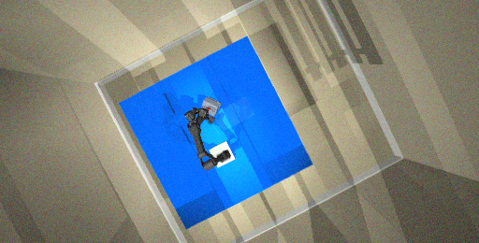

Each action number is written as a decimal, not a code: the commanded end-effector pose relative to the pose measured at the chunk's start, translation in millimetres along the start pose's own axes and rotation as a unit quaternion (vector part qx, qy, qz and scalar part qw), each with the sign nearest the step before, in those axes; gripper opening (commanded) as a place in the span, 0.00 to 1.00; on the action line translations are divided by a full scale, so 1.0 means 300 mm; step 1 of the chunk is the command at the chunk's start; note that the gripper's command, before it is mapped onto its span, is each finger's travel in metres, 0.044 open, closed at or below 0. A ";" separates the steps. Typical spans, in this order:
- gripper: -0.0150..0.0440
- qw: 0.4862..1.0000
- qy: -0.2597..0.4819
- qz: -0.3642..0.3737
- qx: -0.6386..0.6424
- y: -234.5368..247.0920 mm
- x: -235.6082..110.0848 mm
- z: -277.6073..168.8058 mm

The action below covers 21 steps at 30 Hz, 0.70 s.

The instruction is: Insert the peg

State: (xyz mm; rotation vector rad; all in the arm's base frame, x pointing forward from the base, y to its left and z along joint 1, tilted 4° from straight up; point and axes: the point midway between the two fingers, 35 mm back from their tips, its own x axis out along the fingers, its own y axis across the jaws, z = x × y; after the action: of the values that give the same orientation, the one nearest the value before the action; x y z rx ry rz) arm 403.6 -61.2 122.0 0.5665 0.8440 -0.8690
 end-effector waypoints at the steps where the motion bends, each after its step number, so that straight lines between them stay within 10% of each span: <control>1: 0.25 1.000 0.001 0.001 -0.003 0.002 0.010 -0.002; 21: 0.25 1.000 0.000 0.000 0.000 0.000 0.020 -0.004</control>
State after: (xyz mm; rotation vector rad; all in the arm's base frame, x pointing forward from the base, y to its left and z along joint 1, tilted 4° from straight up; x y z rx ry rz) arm 405.3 -62.9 116.3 0.5661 0.8447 -0.8694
